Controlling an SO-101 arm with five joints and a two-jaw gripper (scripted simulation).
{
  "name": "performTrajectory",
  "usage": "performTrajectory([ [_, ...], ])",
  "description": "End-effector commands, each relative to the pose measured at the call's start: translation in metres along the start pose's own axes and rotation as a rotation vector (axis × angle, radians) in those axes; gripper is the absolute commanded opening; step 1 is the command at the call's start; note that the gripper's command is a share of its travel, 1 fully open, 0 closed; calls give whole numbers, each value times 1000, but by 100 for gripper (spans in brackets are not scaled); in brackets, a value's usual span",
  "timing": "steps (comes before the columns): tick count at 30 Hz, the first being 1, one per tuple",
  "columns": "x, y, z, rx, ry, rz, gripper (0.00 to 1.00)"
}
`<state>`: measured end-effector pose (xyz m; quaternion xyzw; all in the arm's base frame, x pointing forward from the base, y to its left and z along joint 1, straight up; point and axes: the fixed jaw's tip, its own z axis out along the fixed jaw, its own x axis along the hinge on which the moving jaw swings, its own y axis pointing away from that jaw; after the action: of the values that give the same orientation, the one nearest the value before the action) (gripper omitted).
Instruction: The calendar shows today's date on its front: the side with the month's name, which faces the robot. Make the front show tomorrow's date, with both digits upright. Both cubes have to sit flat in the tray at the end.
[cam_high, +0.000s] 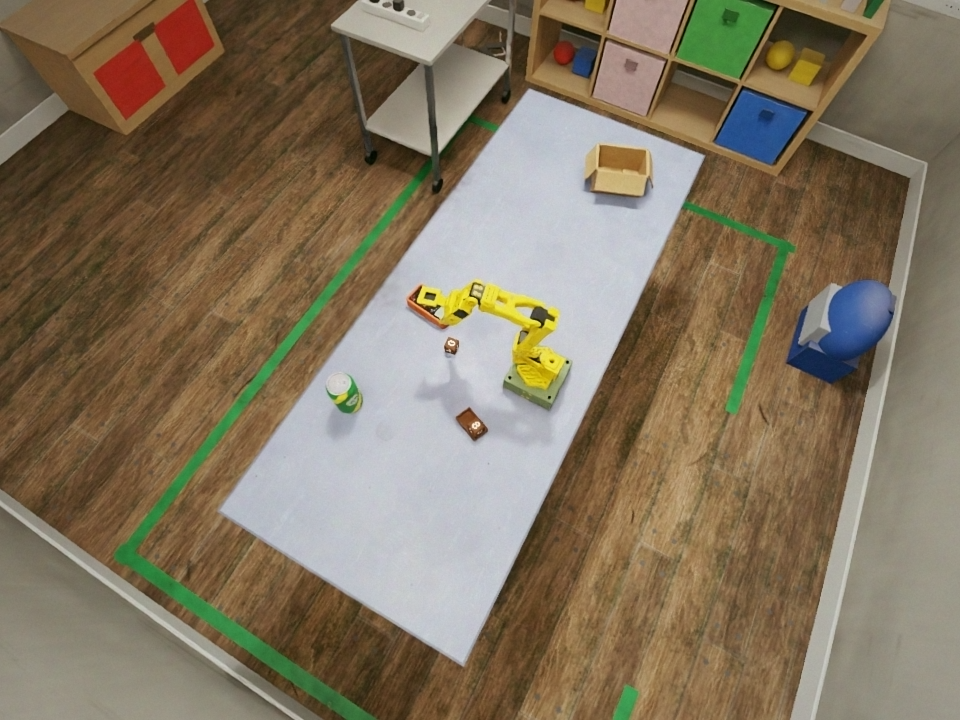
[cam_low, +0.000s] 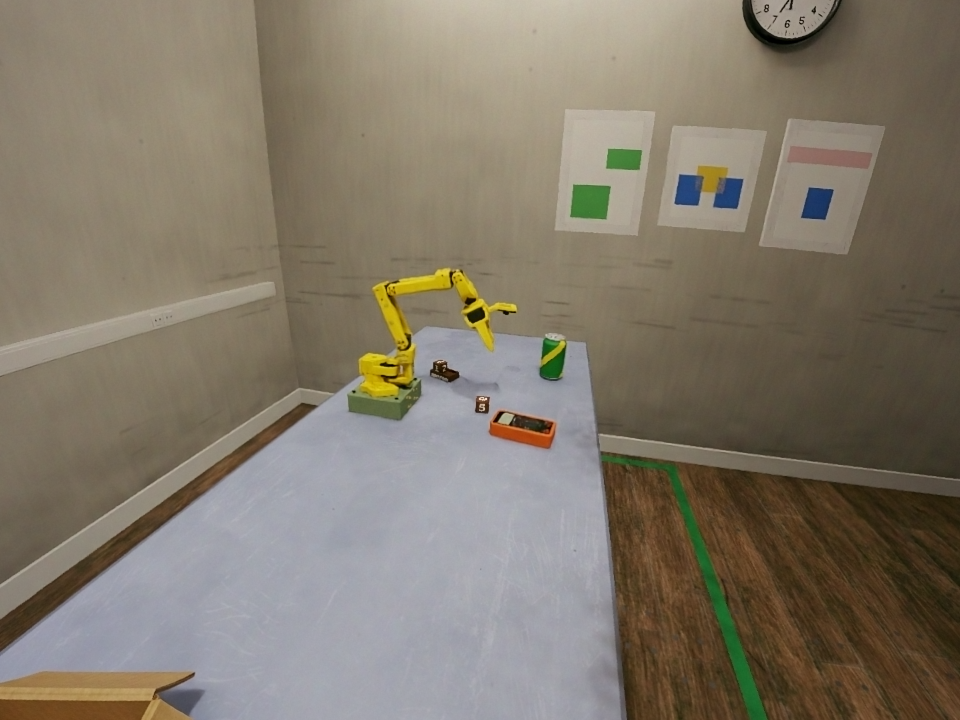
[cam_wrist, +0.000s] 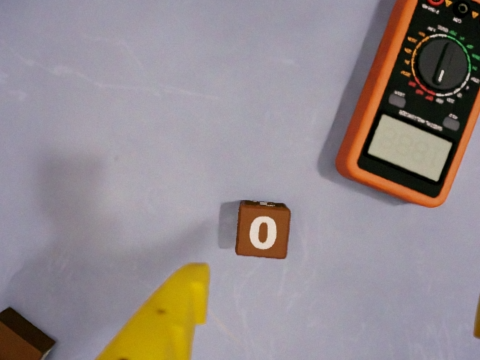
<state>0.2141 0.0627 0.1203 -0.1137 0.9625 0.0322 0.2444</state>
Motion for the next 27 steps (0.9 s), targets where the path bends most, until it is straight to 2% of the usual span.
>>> performTrajectory([
  [1, -1, 2, -3, -5, -14, -60, 35],
  [6, 0, 2, -2, -4, -14, -115, 35],
  [18, 5, -1, 2, 2, -14, -461, 35],
  [20, 5, -1, 2, 2, -14, -461, 35],
  [27, 9, -3, 5, 7, -13, -724, 35],
])
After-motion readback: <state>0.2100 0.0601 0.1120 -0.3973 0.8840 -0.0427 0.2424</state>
